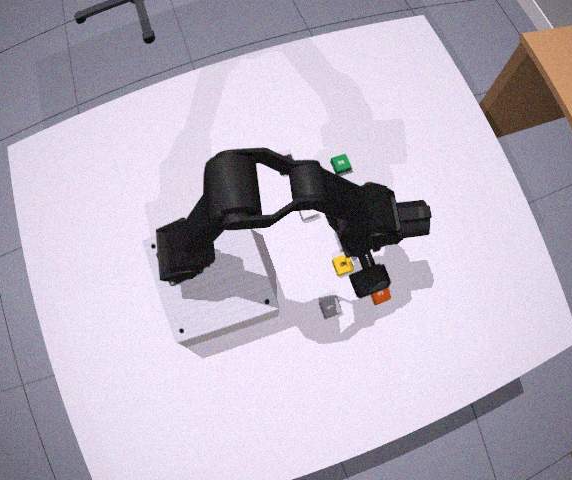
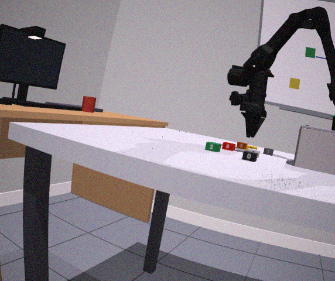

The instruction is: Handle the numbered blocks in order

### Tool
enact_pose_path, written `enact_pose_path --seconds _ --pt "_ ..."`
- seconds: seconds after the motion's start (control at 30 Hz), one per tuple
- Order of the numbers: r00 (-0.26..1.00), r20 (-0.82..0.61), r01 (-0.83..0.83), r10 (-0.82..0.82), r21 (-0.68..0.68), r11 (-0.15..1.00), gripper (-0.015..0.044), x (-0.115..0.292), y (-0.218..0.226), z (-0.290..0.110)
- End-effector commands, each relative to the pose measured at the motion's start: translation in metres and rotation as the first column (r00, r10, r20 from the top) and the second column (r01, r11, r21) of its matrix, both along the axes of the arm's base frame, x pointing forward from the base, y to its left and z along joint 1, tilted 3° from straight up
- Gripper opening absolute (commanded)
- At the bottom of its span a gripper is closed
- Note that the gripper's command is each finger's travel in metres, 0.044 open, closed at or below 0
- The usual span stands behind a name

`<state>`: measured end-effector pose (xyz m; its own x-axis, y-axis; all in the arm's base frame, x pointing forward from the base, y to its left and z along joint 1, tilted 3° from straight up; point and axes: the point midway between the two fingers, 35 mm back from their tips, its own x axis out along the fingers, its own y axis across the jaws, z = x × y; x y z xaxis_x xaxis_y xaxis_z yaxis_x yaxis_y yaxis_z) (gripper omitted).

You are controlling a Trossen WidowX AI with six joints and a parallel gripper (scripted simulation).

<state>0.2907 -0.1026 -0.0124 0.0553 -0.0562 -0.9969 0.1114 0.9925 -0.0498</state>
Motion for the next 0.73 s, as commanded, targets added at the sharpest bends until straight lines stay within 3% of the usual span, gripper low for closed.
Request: enact_pose_path --seconds 0.0,0.23,0.5,0.7 --pt "1.000 0.001 -0.013 0.013 0.007 1.000 0.0400 0.013 0.040 0.010" --pt "1.000 0.000 -0.013 0.013 0.019 1.000 0.0400 0.021 0.147 0.033" --pt "1.000 -0.002 -0.013 0.013 0.026 1.000 0.0400 -0.018 0.264 0.061" --pt "1.000 -0.002 -0.013 0.014 0.027 1.000 0.0400 -0.031 0.283 0.067"
